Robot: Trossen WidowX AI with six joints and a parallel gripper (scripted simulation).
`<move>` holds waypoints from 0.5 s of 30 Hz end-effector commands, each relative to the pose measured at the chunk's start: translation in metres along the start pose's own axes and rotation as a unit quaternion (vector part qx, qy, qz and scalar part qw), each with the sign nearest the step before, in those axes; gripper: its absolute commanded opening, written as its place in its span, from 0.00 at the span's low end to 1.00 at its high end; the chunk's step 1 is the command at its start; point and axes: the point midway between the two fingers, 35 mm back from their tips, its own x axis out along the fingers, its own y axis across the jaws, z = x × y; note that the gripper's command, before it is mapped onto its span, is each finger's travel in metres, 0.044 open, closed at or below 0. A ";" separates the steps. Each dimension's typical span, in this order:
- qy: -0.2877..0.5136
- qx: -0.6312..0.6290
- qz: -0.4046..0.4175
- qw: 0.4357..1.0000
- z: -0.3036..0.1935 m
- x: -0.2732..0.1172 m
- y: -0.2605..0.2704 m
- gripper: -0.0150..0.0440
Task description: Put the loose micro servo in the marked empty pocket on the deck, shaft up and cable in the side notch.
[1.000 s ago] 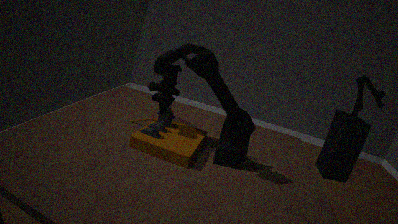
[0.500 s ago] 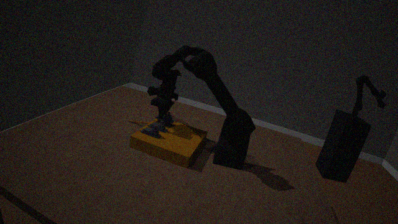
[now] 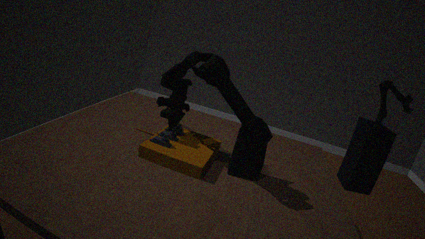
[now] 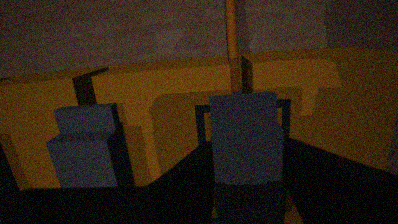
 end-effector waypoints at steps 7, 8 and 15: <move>-0.003 0.003 0.001 1.000 -0.001 0.000 0.000 0.57; -0.003 0.003 0.001 1.000 -0.001 -0.002 0.000 0.57; -0.003 0.003 0.000 1.000 -0.006 -0.035 0.001 0.57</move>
